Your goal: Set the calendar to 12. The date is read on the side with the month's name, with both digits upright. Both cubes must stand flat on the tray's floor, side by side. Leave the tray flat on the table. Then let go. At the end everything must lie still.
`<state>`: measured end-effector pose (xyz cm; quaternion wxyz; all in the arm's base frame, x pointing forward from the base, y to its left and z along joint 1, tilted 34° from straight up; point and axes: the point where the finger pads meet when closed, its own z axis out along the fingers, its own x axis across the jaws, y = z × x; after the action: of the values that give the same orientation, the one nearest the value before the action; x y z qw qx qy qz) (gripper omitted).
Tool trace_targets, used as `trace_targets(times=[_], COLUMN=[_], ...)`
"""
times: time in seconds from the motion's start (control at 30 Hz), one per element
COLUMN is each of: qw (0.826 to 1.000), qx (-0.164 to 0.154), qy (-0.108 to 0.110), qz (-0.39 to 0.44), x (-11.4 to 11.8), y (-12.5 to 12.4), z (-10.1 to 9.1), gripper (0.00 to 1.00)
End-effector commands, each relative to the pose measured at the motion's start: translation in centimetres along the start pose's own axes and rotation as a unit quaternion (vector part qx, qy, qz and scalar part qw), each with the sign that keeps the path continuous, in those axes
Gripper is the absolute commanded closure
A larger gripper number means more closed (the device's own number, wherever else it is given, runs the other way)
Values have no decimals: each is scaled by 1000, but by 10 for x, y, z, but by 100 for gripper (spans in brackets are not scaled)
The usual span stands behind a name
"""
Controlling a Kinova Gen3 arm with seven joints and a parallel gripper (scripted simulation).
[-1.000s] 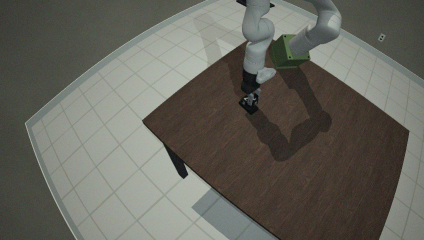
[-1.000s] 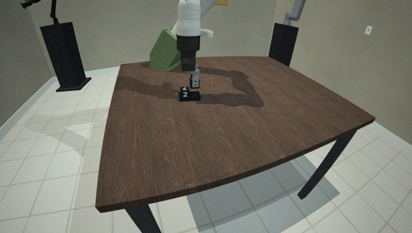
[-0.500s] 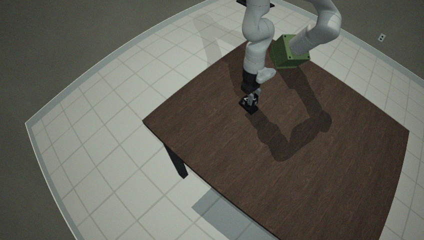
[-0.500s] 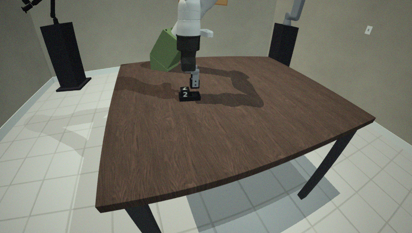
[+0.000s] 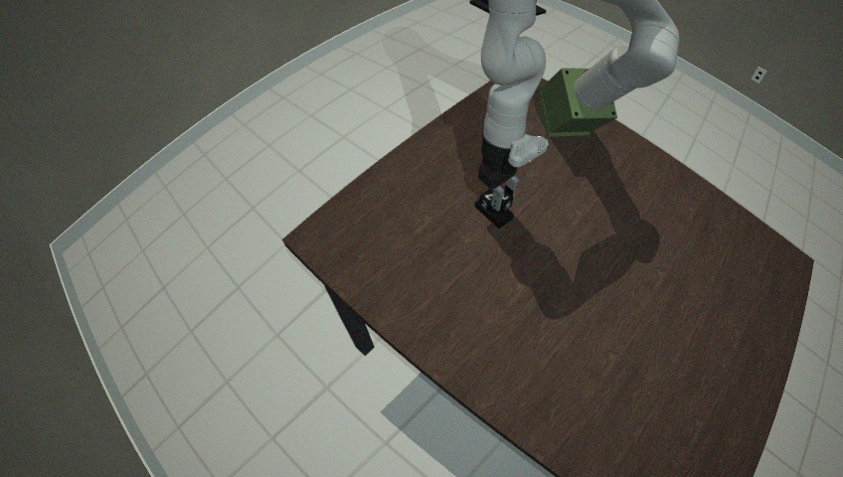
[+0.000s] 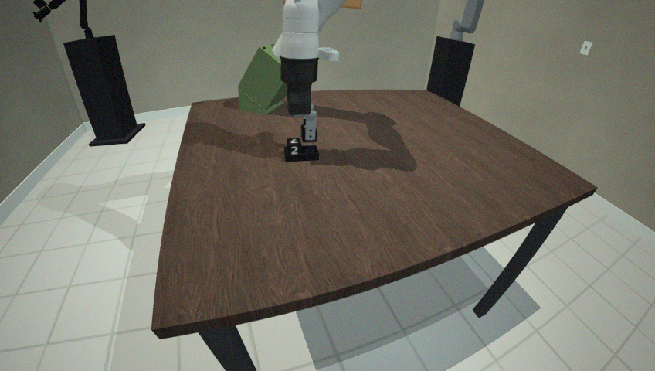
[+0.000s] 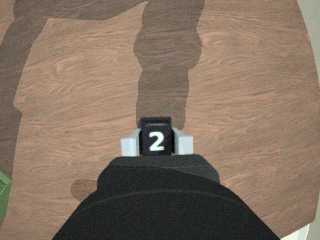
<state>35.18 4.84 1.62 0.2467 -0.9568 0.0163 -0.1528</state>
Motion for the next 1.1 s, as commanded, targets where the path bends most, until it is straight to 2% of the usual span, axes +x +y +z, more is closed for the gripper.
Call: trace_targets(times=[0.0, 1.07], qw=[1000, 1000], qx=[1, 1], qy=[0, 0], qz=[1, 1], x=[0, 0], y=[0, -1], z=[1, 23], gripper=[40, 40])
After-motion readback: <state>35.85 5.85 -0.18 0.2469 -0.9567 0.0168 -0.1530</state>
